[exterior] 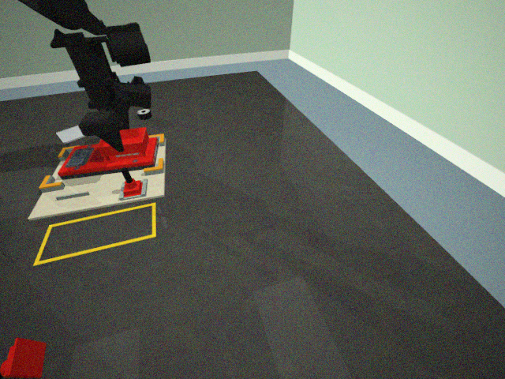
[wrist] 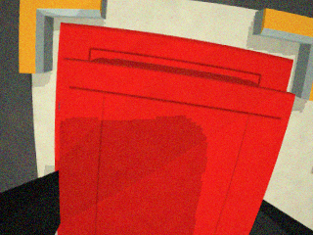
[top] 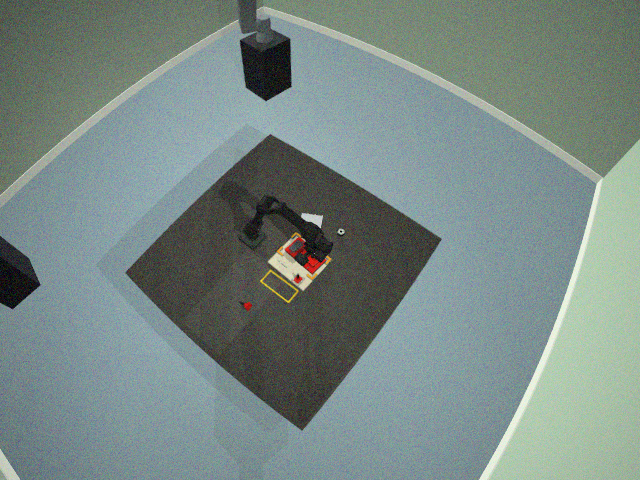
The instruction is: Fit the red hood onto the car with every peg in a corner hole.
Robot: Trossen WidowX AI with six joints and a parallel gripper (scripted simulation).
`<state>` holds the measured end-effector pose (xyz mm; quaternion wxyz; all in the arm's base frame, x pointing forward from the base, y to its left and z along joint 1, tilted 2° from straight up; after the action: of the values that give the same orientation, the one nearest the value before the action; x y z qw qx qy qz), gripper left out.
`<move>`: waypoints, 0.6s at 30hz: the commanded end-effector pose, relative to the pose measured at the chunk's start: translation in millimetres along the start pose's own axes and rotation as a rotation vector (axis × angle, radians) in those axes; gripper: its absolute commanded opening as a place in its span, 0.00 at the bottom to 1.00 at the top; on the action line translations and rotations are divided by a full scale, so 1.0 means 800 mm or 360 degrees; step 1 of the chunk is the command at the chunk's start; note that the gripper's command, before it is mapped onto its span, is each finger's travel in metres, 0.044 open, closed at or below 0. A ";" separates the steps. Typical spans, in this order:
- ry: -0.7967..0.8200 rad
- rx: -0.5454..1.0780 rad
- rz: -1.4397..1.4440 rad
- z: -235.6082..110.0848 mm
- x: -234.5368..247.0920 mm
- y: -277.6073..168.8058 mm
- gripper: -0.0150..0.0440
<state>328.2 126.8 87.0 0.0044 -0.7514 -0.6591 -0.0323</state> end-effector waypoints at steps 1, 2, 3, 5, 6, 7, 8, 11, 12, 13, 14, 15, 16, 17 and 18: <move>0.0000 -0.0003 0.0004 0.002 0.000 0.001 0.25; 0.0000 -0.0003 0.0004 0.003 0.000 0.001 0.25; 0.0000 -0.0003 0.0004 0.003 0.000 0.001 0.25; 0.0000 -0.0003 0.0004 0.004 0.000 0.001 0.25; 0.0000 -0.0003 0.0004 0.004 0.000 0.001 0.25; 0.0000 -0.0003 0.0004 0.003 0.000 0.001 0.25; 0.0000 -0.0003 0.0003 0.003 0.000 0.001 0.25; 0.0000 -0.0003 0.0003 0.002 0.000 0.000 0.25; 0.0000 -0.0003 0.0003 0.001 0.000 0.000 0.25; 0.0000 -0.0003 0.0003 0.001 0.000 0.000 0.25; 0.0000 -0.0003 0.0003 0.000 0.000 0.000 0.25; 0.0000 -0.0002 0.0003 0.000 0.000 0.000 0.25; 0.0000 -0.0002 0.0003 -0.001 0.000 0.000 0.25; 0.0000 -0.0002 0.0003 -0.001 0.000 0.000 0.25; 0.0000 -0.0002 0.0003 -0.002 0.000 0.000 0.25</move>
<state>328.1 126.8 85.9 0.0047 -0.7515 -0.6590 -0.0315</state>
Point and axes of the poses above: the point midway between the two fingers, 35 mm back from their tips, its own z axis out along the fingers, its own x axis across the jaws, y = z × x, the point moved 1 cm from there along -z, back along the fingers, and after that the axes turned 10 degrees about z, right-handed, at the moved point
